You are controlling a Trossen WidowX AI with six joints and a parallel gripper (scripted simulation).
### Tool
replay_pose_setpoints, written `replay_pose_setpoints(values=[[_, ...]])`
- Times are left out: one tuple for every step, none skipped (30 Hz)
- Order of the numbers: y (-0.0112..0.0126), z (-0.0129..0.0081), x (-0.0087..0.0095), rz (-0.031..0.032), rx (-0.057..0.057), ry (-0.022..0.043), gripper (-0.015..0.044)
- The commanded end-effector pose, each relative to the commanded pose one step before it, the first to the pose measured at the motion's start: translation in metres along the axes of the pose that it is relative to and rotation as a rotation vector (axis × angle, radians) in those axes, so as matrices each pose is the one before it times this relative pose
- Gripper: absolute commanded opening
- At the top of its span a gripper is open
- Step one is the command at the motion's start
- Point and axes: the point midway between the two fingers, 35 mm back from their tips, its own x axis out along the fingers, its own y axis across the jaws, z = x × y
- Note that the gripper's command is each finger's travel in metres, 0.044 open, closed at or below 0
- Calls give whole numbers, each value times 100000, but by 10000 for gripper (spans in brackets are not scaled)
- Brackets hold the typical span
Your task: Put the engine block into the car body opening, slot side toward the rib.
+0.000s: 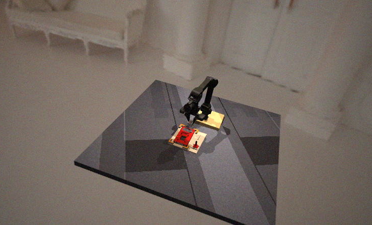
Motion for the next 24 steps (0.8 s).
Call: replay_pose_setpoints(values=[[235,-1169,1035,-200,-2115,141,0],[61,-219,228,4,-397,18,0],[60,-208,221,4,-382,17,0],[61,-206,223,4,-382,17,0],[62,-204,225,4,-382,17,0],[63,-202,226,4,-382,17,0],[64,-200,228,5,-382,16,0],[65,-198,230,5,-382,16,0],[65,-195,232,5,-382,16,0],[66,-193,234,5,-382,16,0],[67,-191,235,5,-382,16,0],[68,-189,237,5,-382,15,0],[69,-186,237,5,-381,15,0],[70,-185,240,5,-384,15,0],[71,-183,242,5,-384,15,0],[71,-180,244,5,-384,15,0],[72,-178,246,5,-384,14,0],[73,-176,247,5,-384,14,0],[74,-173,249,5,-384,14,0],[74,-171,250,5,-384,14,0],[75,-168,252,5,-384,14,0],[75,-166,254,5,-384,13,0],[75,-163,254,5,-382,13,0],[76,-161,257,5,-384,13,0]])
